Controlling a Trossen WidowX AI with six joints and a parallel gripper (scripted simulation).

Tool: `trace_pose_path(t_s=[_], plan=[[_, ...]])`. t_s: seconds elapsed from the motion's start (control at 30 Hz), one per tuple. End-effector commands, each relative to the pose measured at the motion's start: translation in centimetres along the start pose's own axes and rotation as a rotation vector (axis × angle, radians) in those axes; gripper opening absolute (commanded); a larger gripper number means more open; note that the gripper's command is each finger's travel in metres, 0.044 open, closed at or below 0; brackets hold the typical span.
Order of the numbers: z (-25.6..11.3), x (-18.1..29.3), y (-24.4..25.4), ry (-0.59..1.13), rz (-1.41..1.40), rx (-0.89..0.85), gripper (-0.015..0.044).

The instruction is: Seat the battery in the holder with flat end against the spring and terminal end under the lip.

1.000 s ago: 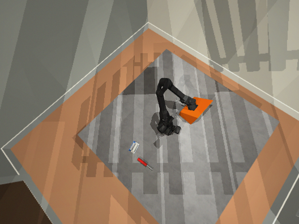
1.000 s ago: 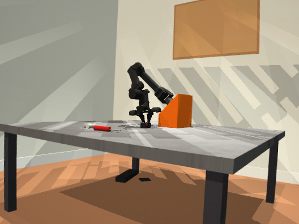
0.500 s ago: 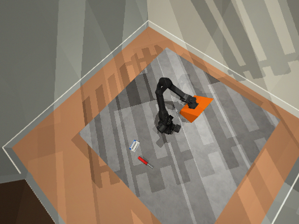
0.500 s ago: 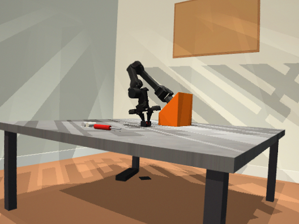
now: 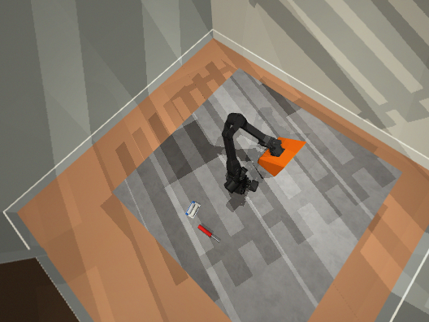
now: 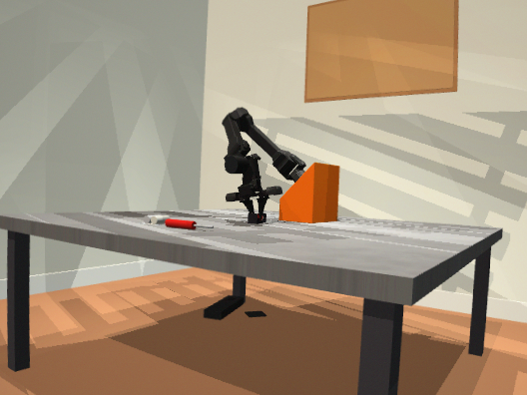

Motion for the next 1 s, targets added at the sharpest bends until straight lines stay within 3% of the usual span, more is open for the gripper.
trace_pose_path(t_s=[0.0, 0.63, 0.77, 0.97], plan=[[0.10, -0.18, 0.00, 0.010, -0.002, 0.003, 0.0070], [0.11, -0.59, 0.00, 0.010, -0.001, -0.001, 0.0070], [0.11, -0.59, 0.00, 0.010, -0.001, -0.001, 0.0173], [-0.48, -0.60, 0.11, 0.010, -0.002, -0.001, 0.0173]])
Point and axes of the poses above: the point midway between the two fingers, 35 mm back from their tips, its own z axis out along the fingers, its own y axis across the jaws, x = y × z, the point moved 1 cm from there along -z, back along the fingers, and after that the axes turned 2 degrees about z, right-handed, at the moved point
